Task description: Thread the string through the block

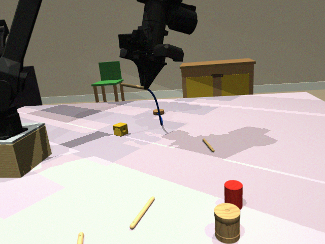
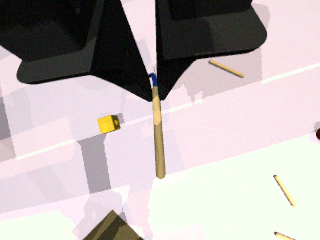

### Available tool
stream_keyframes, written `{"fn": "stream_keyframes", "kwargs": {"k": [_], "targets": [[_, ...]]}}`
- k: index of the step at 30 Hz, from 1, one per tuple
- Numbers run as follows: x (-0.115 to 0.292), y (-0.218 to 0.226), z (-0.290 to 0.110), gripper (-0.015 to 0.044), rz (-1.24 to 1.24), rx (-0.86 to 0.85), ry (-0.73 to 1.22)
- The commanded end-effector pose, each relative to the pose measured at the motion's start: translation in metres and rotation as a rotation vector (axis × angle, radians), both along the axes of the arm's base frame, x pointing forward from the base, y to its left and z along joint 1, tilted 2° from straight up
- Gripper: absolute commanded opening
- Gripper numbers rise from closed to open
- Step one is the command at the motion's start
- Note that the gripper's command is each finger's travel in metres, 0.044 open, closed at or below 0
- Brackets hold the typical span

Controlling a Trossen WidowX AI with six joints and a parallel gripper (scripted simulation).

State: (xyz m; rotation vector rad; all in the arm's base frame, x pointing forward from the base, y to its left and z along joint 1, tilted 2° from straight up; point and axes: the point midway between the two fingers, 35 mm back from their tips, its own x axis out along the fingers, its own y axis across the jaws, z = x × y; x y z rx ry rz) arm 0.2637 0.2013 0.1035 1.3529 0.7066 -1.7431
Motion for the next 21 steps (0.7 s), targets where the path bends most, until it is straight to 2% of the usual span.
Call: {"fn": "stream_keyframes", "kwargs": {"k": [1,6,21], "targets": [[0.0018,0.0015,-0.0003,0.0000,-0.059,0.002,0.004],[0.0019,0.0015,-0.0003,0.0000,-0.037,0.005,0.010],[0.0028,0.0021,-0.0005,0.0000,0.453,0.075,0.144]]}}
